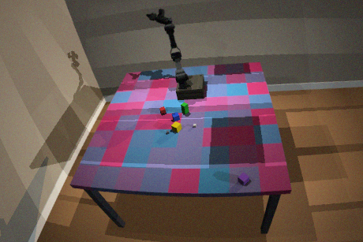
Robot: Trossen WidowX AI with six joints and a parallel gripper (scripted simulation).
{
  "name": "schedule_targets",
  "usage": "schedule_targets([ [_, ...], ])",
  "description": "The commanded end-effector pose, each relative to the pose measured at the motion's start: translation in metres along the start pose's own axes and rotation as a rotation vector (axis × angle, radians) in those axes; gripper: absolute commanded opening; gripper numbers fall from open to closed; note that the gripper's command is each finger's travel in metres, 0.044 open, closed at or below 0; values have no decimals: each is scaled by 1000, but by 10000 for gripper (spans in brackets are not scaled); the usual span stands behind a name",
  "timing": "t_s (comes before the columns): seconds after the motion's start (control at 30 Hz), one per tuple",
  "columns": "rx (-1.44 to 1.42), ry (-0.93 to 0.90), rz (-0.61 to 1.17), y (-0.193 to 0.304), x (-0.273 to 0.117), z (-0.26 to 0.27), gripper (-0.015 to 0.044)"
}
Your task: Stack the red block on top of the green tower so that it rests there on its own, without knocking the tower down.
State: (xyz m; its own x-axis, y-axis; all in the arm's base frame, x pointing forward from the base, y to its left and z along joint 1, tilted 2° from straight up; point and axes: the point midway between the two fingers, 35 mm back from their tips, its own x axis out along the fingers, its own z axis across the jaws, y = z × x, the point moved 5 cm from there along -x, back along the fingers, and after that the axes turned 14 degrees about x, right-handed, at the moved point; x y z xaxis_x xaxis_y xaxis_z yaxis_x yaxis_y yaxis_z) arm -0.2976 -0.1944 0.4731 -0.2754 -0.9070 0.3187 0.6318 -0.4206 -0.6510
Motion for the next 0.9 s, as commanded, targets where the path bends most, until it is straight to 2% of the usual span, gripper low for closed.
schedule_targets([
  [0.0,-7,-5,-7,-1,-1,3,426],
  [0.23,-242,-194,-225,-29,-49,104,440],
  [0.43,-480,-416,-388,-19,-103,204,440],
  [0.63,-739,-687,-482,35,-160,298,440],
  [0.87,-1040,-1034,-452,143,-218,369,440],
])
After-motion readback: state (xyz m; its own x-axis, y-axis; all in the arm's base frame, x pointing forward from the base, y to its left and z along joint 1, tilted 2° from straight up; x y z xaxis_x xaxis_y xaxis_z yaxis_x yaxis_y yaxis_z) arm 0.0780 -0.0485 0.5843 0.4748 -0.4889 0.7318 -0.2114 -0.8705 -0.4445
